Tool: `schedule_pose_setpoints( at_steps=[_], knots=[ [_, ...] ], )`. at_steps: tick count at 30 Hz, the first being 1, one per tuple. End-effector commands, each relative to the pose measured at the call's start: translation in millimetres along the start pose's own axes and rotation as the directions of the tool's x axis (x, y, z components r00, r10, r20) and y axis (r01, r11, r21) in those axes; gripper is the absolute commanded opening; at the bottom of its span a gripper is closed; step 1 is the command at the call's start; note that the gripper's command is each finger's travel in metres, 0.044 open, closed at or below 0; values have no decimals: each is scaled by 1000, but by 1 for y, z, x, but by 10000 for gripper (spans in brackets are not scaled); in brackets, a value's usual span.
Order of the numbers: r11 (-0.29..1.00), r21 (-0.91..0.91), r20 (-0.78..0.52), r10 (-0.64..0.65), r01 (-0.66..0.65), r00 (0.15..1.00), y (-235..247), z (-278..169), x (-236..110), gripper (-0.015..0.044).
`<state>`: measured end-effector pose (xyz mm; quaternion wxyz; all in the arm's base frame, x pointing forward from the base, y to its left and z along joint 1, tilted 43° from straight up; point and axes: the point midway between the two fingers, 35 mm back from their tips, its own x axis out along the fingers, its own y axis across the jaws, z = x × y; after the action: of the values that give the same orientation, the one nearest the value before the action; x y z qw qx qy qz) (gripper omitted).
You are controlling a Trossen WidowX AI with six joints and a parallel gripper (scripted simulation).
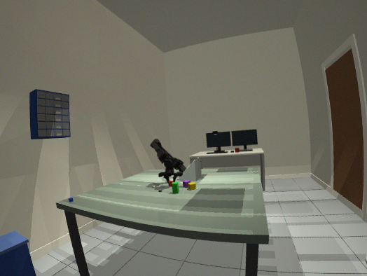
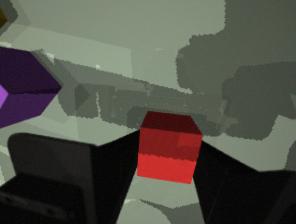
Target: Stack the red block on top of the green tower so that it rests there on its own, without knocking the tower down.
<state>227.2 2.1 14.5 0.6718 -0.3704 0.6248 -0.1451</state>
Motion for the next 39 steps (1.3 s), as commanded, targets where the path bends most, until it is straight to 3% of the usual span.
schedule_pose_setpoints(
  at_steps=[1,6,27,39],
  knots=[
    [1000,-4,1,-5,5,1000,-1,0,0,131],
    [1000,-4,1,-4,4,1000,0,1,-11,0],
    [1000,-5,0,0,0,1000,1,0,-114,0],
    [1000,-4,1,0,0,1000,6,19,-123,0]
  ],
)
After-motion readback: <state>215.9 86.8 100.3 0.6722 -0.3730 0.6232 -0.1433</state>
